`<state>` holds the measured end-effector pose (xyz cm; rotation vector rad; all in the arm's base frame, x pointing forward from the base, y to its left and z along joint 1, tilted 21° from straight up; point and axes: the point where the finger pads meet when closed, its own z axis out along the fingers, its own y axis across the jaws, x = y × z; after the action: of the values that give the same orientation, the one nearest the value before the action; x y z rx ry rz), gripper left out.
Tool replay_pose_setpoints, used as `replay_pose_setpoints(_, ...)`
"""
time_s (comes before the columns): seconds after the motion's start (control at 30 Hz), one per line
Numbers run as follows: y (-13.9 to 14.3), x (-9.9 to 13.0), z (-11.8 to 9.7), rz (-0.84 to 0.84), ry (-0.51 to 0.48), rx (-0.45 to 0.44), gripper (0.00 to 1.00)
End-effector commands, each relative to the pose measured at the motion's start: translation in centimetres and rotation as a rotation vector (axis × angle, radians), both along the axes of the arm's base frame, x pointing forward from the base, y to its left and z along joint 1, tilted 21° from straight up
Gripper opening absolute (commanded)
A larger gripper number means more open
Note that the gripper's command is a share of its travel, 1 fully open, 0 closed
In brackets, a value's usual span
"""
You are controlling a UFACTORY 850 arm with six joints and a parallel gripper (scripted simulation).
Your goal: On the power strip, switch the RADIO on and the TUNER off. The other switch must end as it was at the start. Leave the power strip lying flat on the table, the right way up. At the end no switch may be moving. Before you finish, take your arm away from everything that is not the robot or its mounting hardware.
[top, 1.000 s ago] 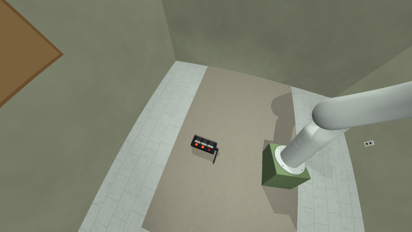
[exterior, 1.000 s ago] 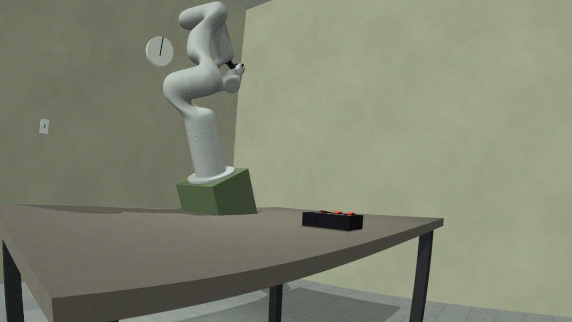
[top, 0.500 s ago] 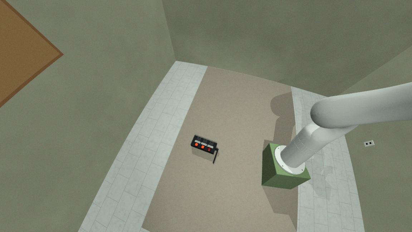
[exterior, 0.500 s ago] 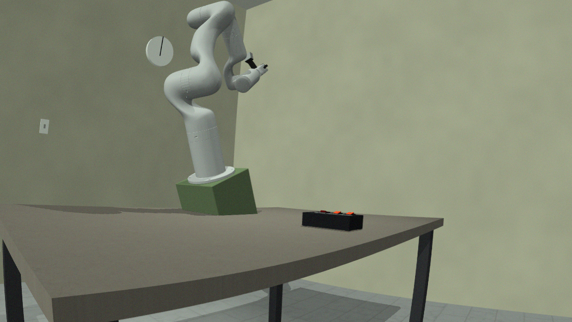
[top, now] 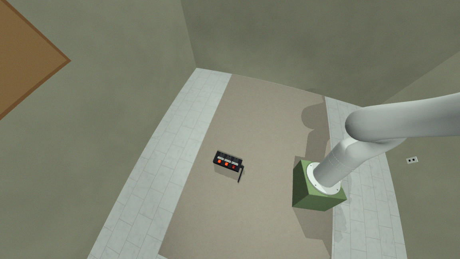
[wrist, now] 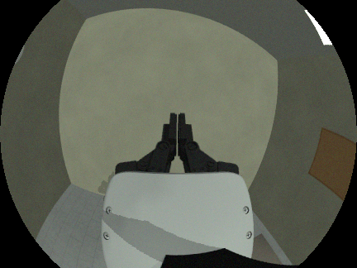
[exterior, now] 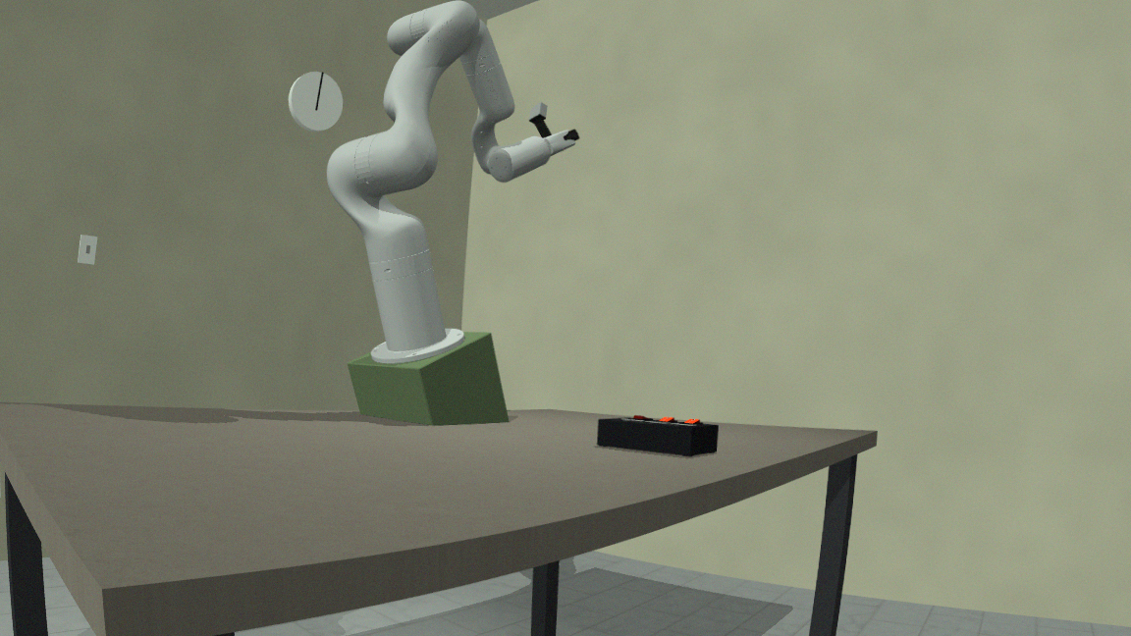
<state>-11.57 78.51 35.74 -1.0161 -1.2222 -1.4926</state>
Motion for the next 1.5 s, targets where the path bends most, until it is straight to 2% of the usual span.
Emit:
replay_pose_setpoints(0.0,1.1,6.6,-1.5,-0.128,0.035,-0.039,0.0)
replay_pose_setpoints(0.07,1.1,6.6,-1.5,-0.128,0.035,-0.039,0.0)
replay_pose_setpoints(0.1,0.9,11.1,-2.6,-0.24,0.071,-0.073,0.0)
replay_pose_setpoints(0.13,1.0,12.0,-2.9,-0.24,0.071,-0.073,0.0)
replay_pose_setpoints(0.23,1.0,12.2,-2.9,-0.24,0.071,-0.073,0.0)
replay_pose_setpoints(0.27,0.5,16.5,-4.1,-0.356,0.111,-0.105,0.0)
replay_pose_setpoints(0.3,0.5,17.4,-4.3,-0.356,0.111,-0.105,0.0)
replay_pose_setpoints(0.47,0.5,18.0,-4.5,-0.356,0.111,-0.105,0.0)
replay_pose_setpoints(0.5,-0.7,23.6,-6.1,-0.477,0.157,-0.135,0.0)
replay_pose_setpoints(0.63,-0.7,23.8,-6.1,-0.477,0.157,-0.135,0.0)
replay_pose_setpoints(0.67,-2.1,28.1,-7.4,-0.602,0.207,-0.163,0.0)
replay_pose_setpoints(0.73,-2.4,29.6,-7.8,-0.602,0.207,-0.163,0.0)
replay_pose_setpoints(0.8,-2.4,29.6,-7.8,-0.602,0.207,-0.163,0.0)
replay_pose_setpoints(0.83,-4.1,33.0,-9.0,-0.728,0.263,-0.188,0.0)
replay_pose_setpoints(0.87,-4.4,34.1,-9.3,-0.728,0.263,-0.188,0.0)
replay_pose_setpoints(0.93,-4.7,35.3,-9.6,-0.728,0.263,-0.188,0.0)
replay_pose_setpoints(1.03,-4.7,35.3,-9.6,-0.728,0.263,-0.188,0.0)
replay_pose_setpoints(1.07,-7.3,39.9,-11.2,-0.857,0.324,-0.208,0.0)
replay_pose_setpoints(1.2,-7.6,40.7,-11.5,-0.857,0.324,-0.208,0.0)
replay_pose_setpoints(1.23,-10.1,43.9,-12.8,-0.986,0.39,-0.224,0.0)
replay_pose_setpoints(1.3,-10.9,45.5,-13.3,-0.986,0.39,-0.224,0.0)
replay_pose_setpoints(1.4,-11.0,45.7,-13.3,-0.986,0.39,-0.224,0.0)
replay_pose_setpoints(1.43,-14.0,49.1,-14.8,-1.115,0.46,-0.235,0.0)
replay_pose_setpoints(1.47,-14.5,49.8,-15.1,-1.115,0.46,-0.235,0.0)
